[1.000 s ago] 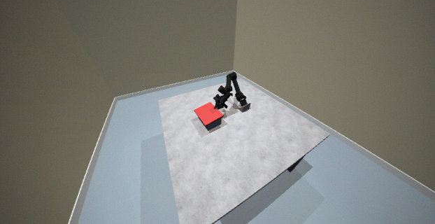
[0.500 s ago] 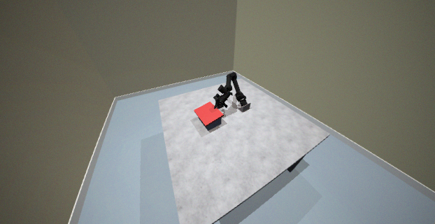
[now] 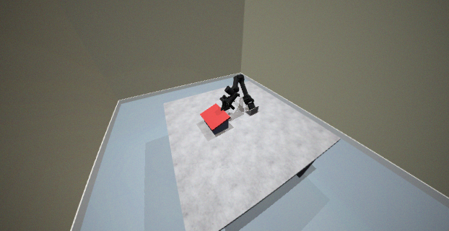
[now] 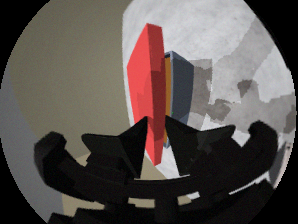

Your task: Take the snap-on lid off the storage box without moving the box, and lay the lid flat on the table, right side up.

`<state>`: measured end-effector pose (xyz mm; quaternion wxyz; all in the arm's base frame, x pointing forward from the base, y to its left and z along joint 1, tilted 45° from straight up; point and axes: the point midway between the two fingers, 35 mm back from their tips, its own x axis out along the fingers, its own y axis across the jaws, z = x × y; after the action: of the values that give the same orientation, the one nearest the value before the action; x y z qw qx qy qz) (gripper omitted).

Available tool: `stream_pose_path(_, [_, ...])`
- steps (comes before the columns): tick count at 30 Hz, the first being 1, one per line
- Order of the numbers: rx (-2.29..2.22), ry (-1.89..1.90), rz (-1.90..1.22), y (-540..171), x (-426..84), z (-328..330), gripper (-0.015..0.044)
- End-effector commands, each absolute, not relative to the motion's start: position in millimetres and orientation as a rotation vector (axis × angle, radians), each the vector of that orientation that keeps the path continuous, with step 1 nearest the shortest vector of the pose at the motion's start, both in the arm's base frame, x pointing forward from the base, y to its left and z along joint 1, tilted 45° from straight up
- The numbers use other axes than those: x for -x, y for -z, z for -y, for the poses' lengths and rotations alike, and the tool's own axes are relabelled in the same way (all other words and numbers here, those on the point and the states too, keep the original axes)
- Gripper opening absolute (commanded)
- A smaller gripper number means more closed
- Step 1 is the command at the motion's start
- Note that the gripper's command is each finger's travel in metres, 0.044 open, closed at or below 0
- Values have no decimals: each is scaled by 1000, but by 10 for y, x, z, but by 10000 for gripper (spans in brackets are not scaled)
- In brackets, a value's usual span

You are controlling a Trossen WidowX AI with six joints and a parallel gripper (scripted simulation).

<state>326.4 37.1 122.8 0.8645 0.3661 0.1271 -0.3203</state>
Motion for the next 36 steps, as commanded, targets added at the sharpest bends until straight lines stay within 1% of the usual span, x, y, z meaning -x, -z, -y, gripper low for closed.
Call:
stream_pose_path(1, [-769,672,-261,-1273,-3285,-406,0])
stream_pose_path(36, [-770,672,-261,-1601,-3557,-721,0])
